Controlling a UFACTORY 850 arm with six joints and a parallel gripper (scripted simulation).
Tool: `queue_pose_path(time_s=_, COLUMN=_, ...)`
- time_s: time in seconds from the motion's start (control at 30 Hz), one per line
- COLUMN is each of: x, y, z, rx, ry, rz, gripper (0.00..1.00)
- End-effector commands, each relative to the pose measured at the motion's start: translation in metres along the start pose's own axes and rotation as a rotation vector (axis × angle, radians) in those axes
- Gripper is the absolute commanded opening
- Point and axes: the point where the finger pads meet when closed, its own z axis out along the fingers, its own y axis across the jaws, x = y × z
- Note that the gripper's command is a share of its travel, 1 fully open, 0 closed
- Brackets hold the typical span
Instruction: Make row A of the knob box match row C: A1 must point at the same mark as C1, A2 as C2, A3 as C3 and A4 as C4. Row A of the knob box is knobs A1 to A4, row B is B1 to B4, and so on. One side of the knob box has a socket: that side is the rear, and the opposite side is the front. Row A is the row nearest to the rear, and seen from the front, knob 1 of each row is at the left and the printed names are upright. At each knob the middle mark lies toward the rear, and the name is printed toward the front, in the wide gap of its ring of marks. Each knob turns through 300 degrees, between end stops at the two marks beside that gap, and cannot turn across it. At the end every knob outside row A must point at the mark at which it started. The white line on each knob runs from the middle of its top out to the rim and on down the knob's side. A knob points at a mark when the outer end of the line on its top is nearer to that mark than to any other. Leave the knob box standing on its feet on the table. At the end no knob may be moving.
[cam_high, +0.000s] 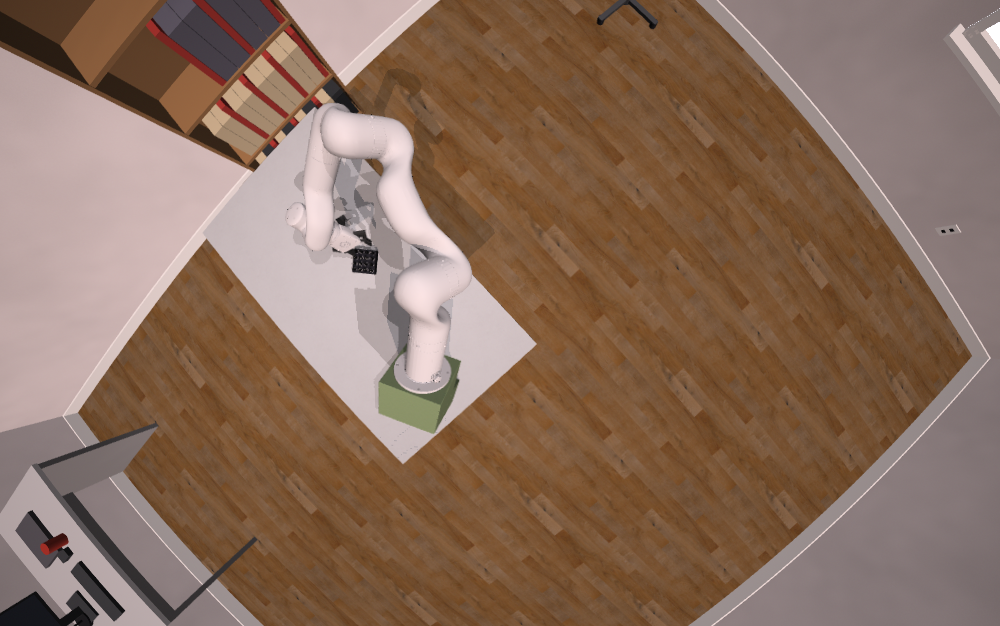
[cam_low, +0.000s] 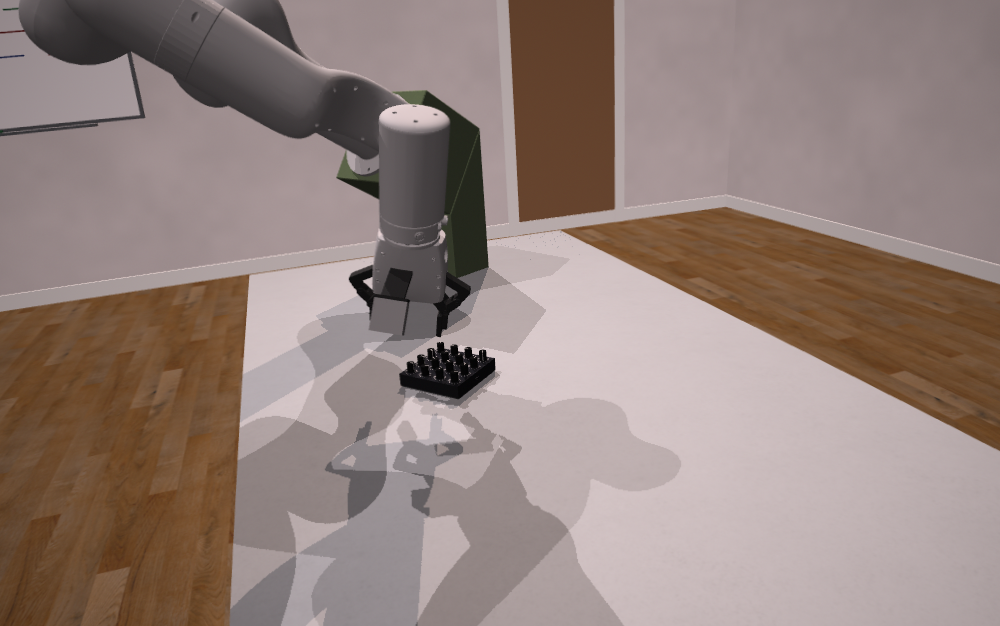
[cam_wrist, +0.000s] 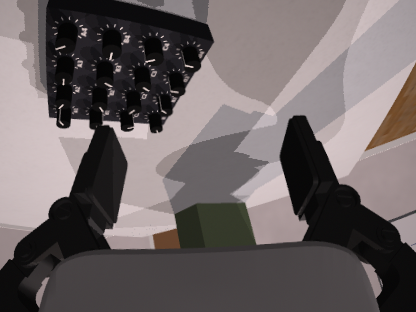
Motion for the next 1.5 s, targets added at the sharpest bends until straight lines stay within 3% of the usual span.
queue_pose_path(time_s=0.0, x=-0.001, y=-0.005, z=0.004, rx=0.008, ry=0.047, rz=-0.149, gripper=1.00)
queue_pose_path(time_s=1.47, x=-0.025, y=-0.053, z=0.022, rx=-0.013, ry=0.353, rz=-1.122, gripper=1.00)
